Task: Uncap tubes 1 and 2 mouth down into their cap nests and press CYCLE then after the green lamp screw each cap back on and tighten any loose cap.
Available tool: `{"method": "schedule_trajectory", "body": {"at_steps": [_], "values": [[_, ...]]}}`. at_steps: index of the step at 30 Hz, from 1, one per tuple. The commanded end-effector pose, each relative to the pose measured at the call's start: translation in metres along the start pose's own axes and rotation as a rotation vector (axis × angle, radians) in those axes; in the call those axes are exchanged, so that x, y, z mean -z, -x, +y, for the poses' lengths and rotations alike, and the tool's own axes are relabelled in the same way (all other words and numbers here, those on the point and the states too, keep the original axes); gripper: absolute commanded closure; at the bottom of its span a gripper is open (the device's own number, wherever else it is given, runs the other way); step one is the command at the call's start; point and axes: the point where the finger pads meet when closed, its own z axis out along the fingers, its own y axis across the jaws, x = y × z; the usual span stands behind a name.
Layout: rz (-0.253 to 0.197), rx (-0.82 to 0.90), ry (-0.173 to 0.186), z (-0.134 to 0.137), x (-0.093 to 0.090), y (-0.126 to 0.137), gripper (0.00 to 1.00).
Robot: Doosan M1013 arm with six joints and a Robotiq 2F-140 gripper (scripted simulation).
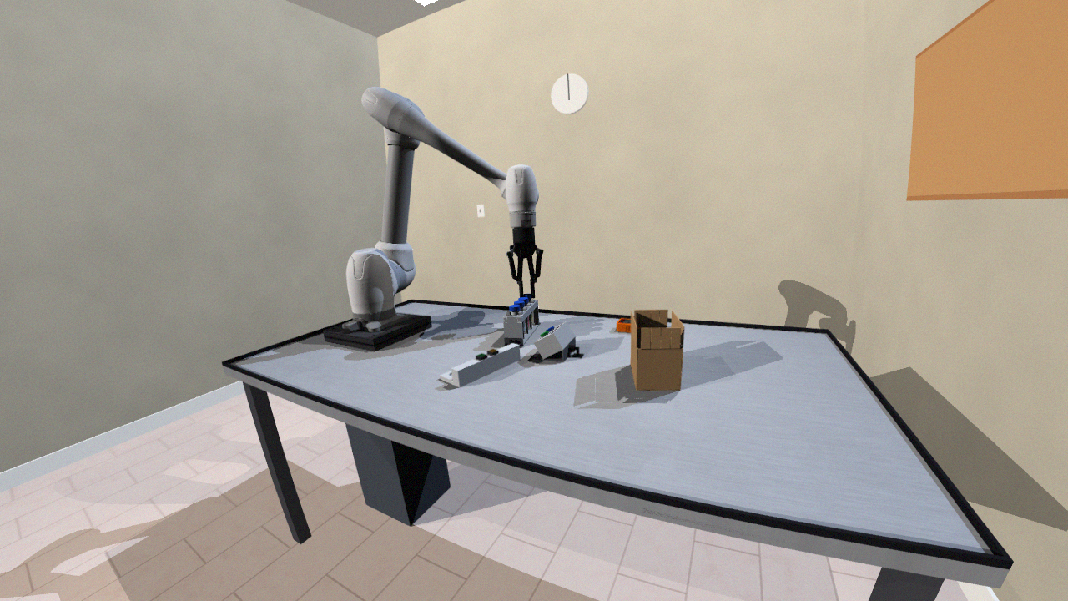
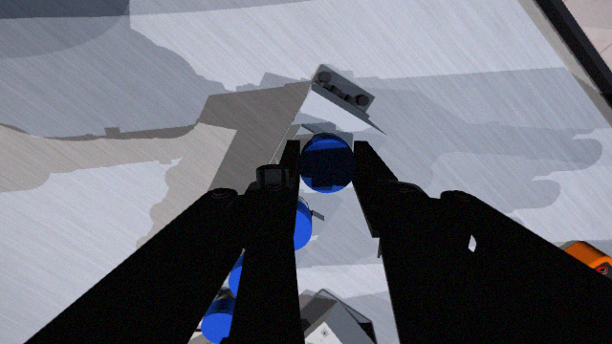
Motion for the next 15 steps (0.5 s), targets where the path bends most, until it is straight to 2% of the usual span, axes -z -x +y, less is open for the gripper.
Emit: {"method": "schedule_trajectory", "body": {"at_steps": [1,11,12,14,15], "values": [[0.009,0.009,0.002,0.0005,0.0007,0.0,0.59],[0.008,0.009,0.002,0.0004,0.0007,0.0,0.59],[0.009,-0.074,0.002,0.0004,0.0006,0.0,0.59],[0.009,-0.074,0.002,0.0004,0.0006,0.0,0.59],[0.009,-0.158,0.001,0.0004,0.0006,0.0,0.59]]}}
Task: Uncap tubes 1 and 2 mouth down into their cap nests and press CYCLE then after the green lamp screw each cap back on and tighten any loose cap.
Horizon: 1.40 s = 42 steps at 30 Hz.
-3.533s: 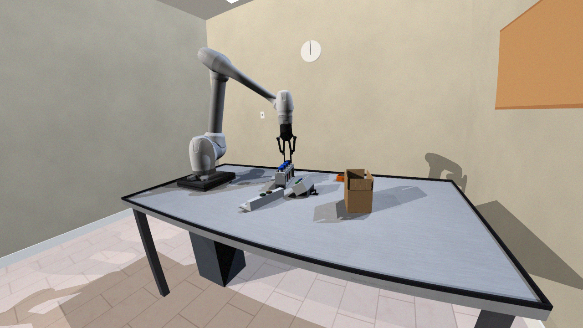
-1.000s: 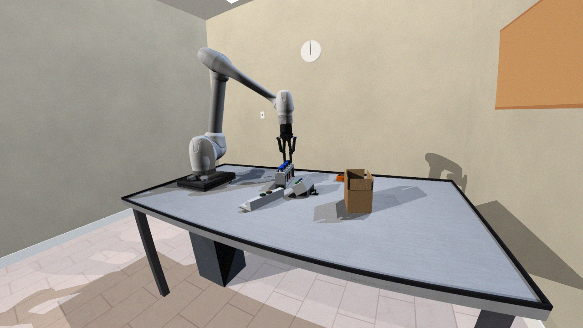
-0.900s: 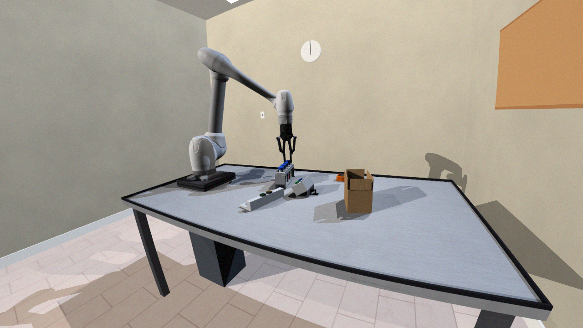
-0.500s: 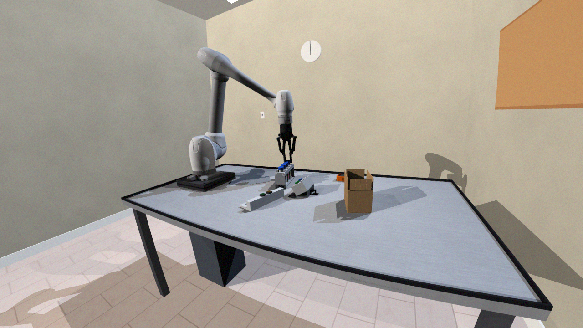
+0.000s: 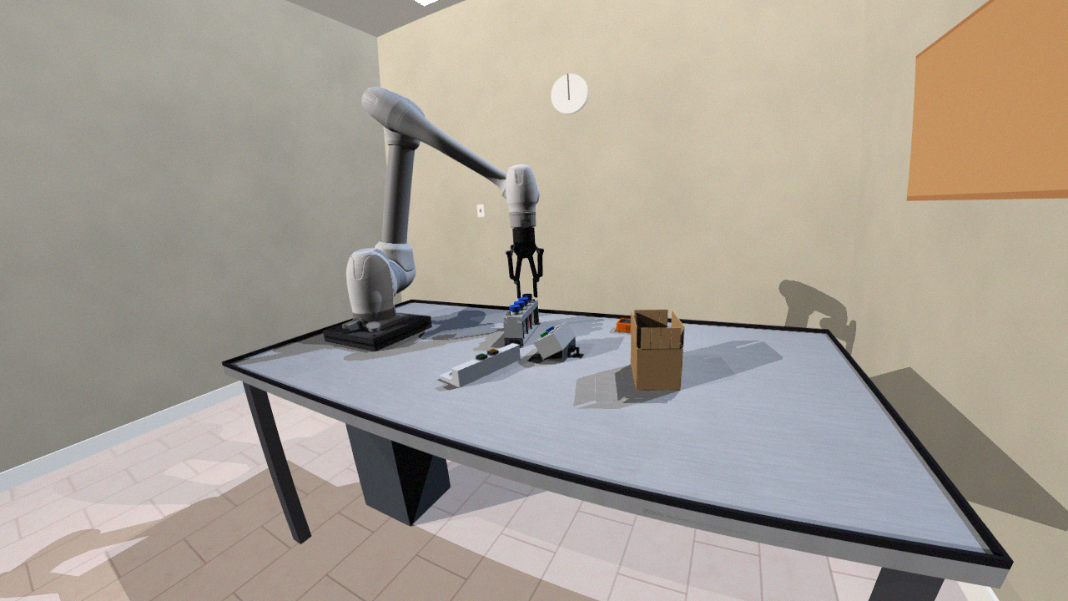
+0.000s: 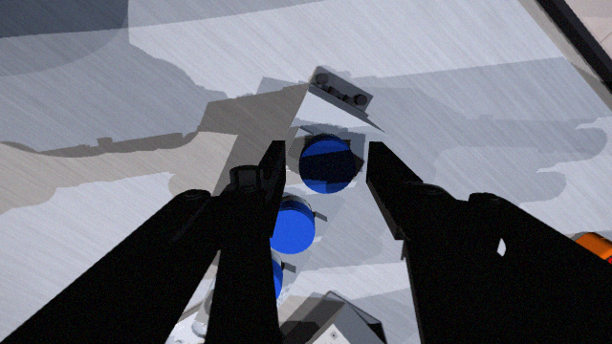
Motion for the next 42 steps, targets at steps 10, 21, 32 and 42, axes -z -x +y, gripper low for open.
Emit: {"method": "schedule_trajectory", "body": {"at_steps": [10,21,32,42], "values": [[0.0,-0.691,0.001,0.0004,0.0006,0.0,0.59],[-0.001,-0.992,0.001,0.0004,0.0006,0.0,0.59],[-0.001,-0.992,0.001,0.0004,0.0006,0.0001,0.7],[-0.001,-0.792,0.001,0.0005,0.0008,0.0,0.7]]}}
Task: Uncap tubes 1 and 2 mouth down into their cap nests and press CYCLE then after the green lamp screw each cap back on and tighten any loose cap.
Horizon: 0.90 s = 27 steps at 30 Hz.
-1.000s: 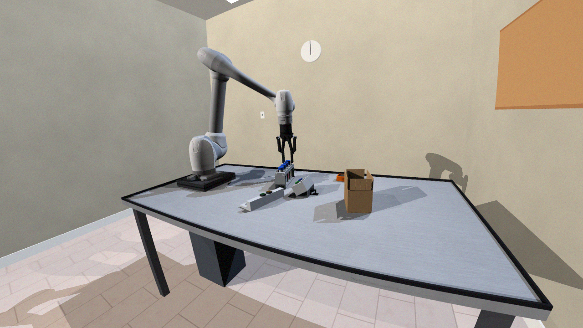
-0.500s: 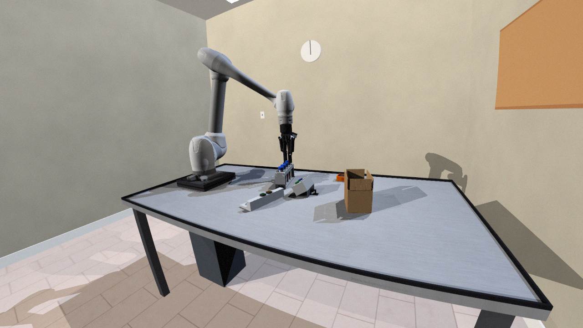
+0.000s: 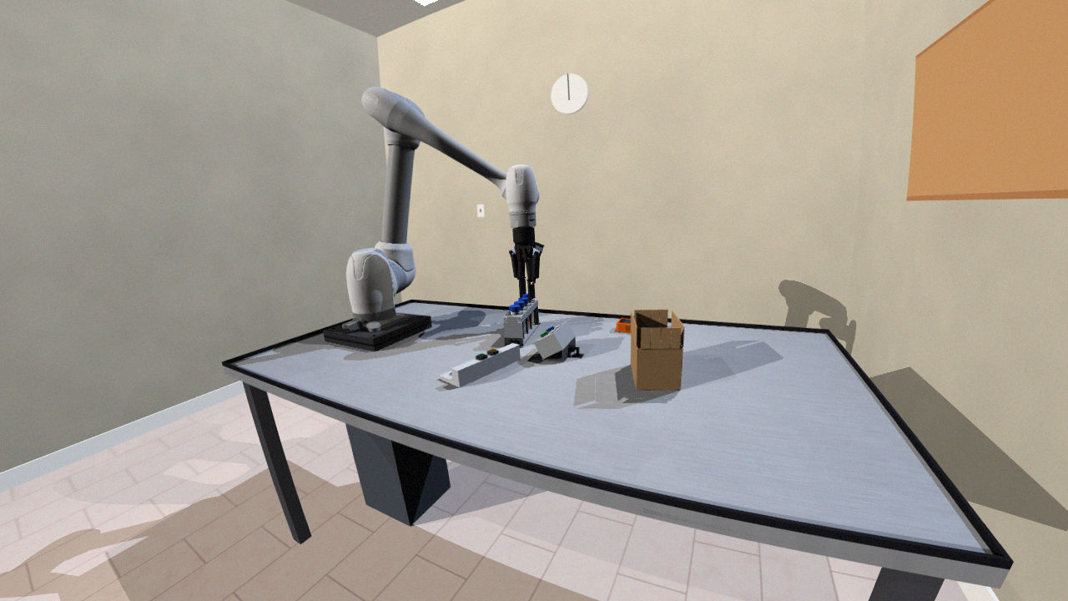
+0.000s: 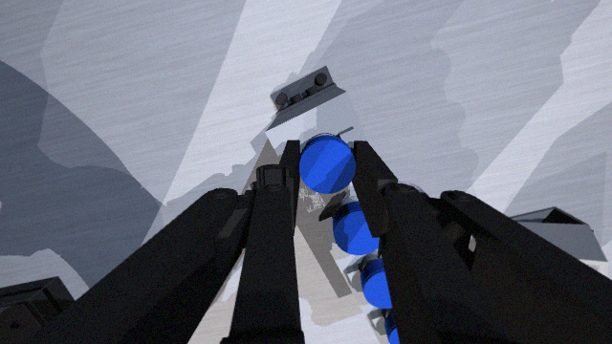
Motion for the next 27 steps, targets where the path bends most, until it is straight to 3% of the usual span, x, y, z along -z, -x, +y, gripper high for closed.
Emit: {"method": "schedule_trajectory", "body": {"at_steps": [1,6,8,19,27], "values": [[0.003,0.188,-0.001,0.0002,0.0007,-0.0003,0.7],[0.003,0.438,0.0,0.0002,0.0008,-0.0003,0.7],[0.003,0.438,0.0,0.0002,0.0008,-0.0003,0.7],[0.003,0.986,0.001,0.0002,0.001,-0.0003,0.7],[0.003,0.985,0.001,0.0002,0.0011,-0.0004,0.7]]}}
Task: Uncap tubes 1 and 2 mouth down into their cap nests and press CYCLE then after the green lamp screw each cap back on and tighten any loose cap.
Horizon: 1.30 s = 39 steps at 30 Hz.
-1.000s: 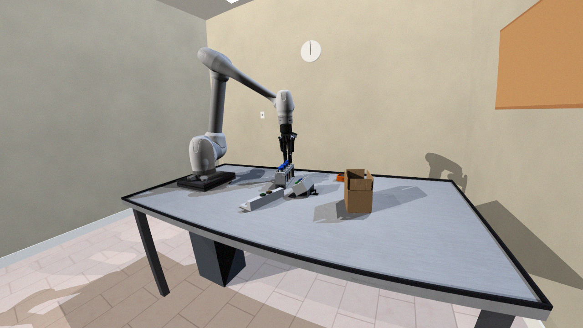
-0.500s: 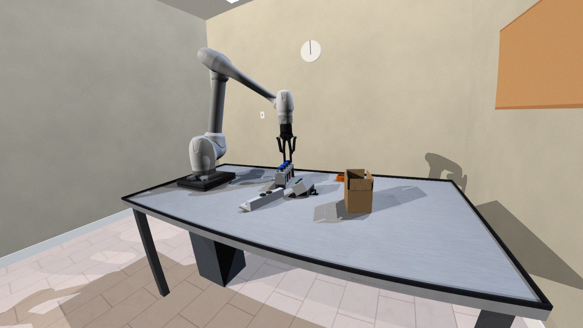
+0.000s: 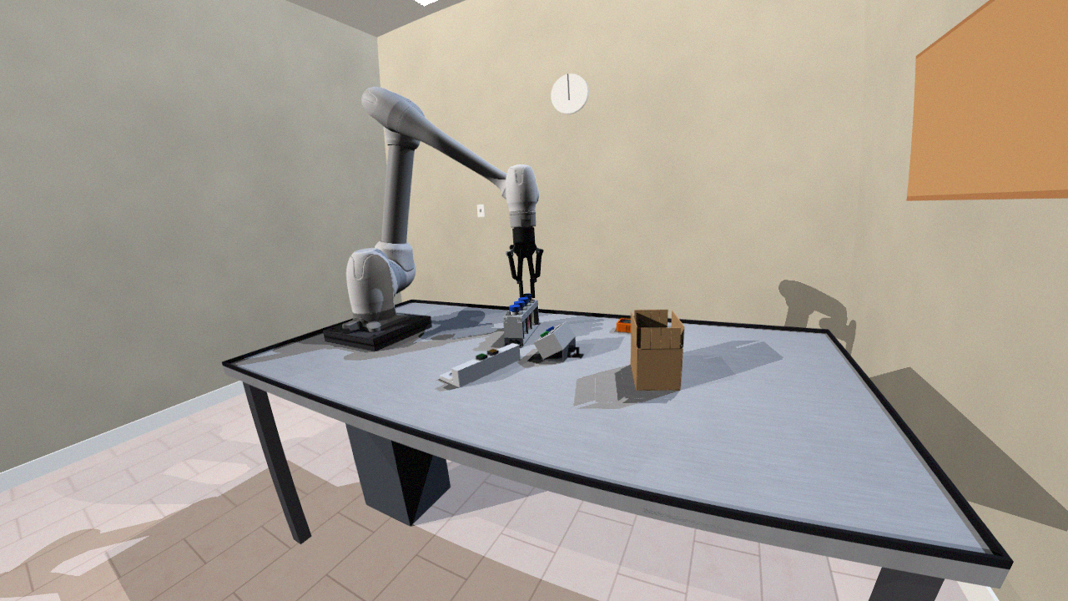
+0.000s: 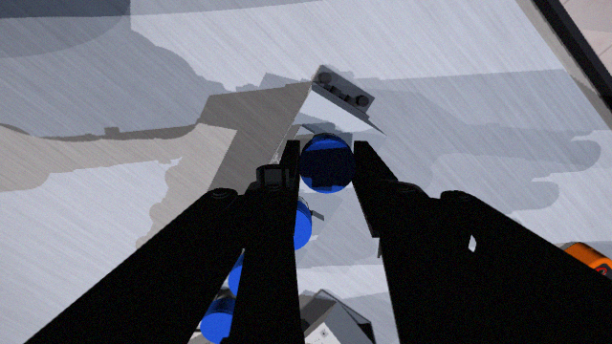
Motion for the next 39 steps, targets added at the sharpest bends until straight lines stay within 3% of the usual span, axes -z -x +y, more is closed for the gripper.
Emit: {"method": "schedule_trajectory", "body": {"at_steps": [1,11,13,15,18,30,38,39], "values": [[0.005,0.004,0.002,0.0006,0.0006,0.0,0.59],[0.005,0.004,0.002,0.0005,0.0007,0.0,0.59],[0.005,-0.162,0.001,0.0006,0.0006,0.0001,0.59],[0.005,-0.162,0.001,0.0006,0.0006,0.0001,0.59],[0.005,-0.412,0.001,0.0006,0.0006,0.0001,0.59],[0.008,-1.013,-0.001,0.0005,0.0006,0.0001,0.59],[0.005,-1.043,-0.001,0.0006,0.0006,0.0001,0.59],[0.005,-1.043,-0.001,0.0006,0.0006,0.0001,0.7]]}}
